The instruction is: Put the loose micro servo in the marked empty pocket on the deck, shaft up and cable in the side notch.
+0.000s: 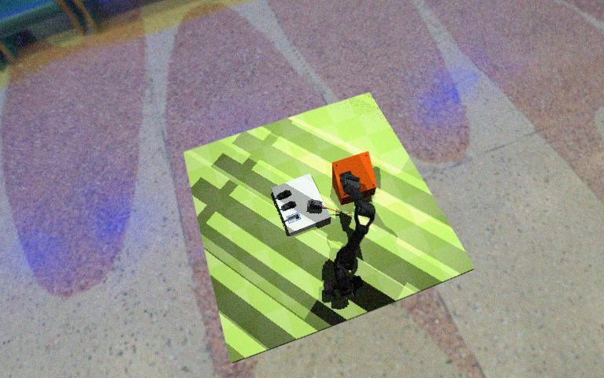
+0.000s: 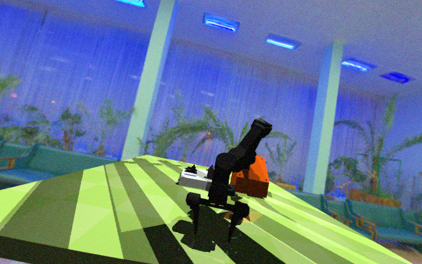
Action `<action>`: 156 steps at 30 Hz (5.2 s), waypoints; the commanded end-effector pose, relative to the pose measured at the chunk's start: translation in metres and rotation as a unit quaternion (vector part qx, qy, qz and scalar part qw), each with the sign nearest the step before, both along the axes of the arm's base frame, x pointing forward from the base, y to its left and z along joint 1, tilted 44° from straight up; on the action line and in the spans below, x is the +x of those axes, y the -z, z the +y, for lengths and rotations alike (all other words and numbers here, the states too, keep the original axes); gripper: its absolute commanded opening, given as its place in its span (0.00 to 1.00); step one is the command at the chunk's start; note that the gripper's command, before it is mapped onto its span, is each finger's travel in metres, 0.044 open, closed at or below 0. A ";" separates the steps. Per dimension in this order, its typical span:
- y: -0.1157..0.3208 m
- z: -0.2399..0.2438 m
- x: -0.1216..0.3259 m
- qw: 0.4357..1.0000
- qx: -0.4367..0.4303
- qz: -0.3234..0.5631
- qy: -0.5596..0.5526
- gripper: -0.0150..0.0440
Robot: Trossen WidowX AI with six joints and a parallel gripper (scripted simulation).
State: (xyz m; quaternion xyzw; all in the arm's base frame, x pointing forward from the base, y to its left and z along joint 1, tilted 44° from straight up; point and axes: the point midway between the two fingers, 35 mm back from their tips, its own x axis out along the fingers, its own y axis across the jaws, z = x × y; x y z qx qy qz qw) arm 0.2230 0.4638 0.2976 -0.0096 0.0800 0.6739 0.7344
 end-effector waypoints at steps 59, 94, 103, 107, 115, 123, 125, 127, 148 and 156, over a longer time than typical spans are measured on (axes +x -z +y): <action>0.248 -0.433 -0.027 0.564 -0.158 0.727 0.357 1.00; 0.280 -0.404 -0.033 0.550 -0.147 0.742 0.356 1.00; 0.281 -0.403 -0.033 0.550 -0.147 0.742 0.356 0.69; 0.281 -0.403 -0.033 0.550 -0.147 0.742 0.356 0.51; 0.280 -0.404 -0.033 0.550 -0.147 0.741 0.356 0.32; 0.263 -0.420 -0.038 0.549 -0.148 0.741 0.356 0.25; 0.259 -0.423 -0.042 0.549 -0.147 0.742 0.356 0.25; 0.258 -0.423 -0.043 0.549 -0.147 0.742 0.356 0.25; 0.256 -0.421 -0.021 0.550 -0.147 0.741 0.356 0.25; 0.256 -0.423 0.013 0.551 -0.147 0.741 0.356 0.25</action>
